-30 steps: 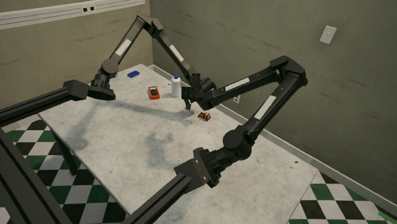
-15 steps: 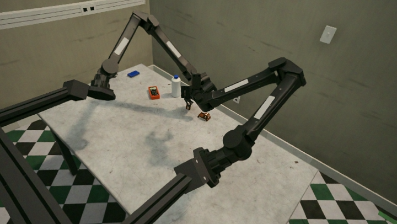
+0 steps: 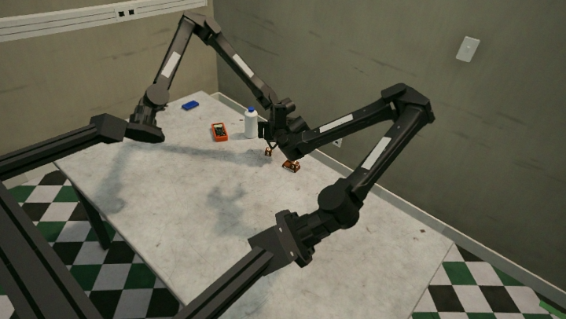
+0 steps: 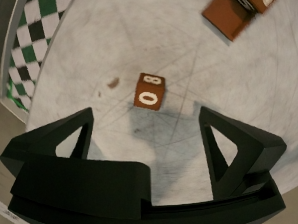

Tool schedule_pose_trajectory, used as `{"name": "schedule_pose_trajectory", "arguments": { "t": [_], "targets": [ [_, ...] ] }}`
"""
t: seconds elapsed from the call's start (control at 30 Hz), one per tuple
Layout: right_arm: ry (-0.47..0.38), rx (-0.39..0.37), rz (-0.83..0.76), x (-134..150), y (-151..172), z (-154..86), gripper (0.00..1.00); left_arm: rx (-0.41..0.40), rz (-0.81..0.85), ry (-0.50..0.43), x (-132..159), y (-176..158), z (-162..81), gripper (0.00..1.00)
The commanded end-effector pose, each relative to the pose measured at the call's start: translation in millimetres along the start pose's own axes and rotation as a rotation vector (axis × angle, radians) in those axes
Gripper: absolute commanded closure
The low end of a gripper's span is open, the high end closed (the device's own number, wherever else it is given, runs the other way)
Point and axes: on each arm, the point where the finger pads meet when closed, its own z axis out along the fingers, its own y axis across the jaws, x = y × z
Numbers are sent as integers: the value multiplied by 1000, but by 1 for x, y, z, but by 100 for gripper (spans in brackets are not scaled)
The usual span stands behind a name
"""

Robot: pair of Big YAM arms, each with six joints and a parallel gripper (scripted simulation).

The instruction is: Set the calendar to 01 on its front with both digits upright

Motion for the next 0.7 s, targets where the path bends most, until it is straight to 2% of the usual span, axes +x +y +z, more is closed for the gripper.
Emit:
{"name": "schedule_pose_trajectory", "arguments": {
  "t": [0.0,0.17,0.23,0.37,0.67],
  "targets": [
    [-4,22,-7,7,-8,8,0,23,-260,23,11,19,0,0],
    [-17,17,-4,6,-8,8,0,53,-460,24,16,19,2,0],
    [-17,17,-4,6,-8,8,0,53,-460,24,16,19,2,0],
    [-17,15,-2,6,-7,8,0,70,-675,9,19,35,-8,0],
    [-17,15,-1,7,-7,8,0,123,-1039,21,28,43,-12,0]
  ]
}}
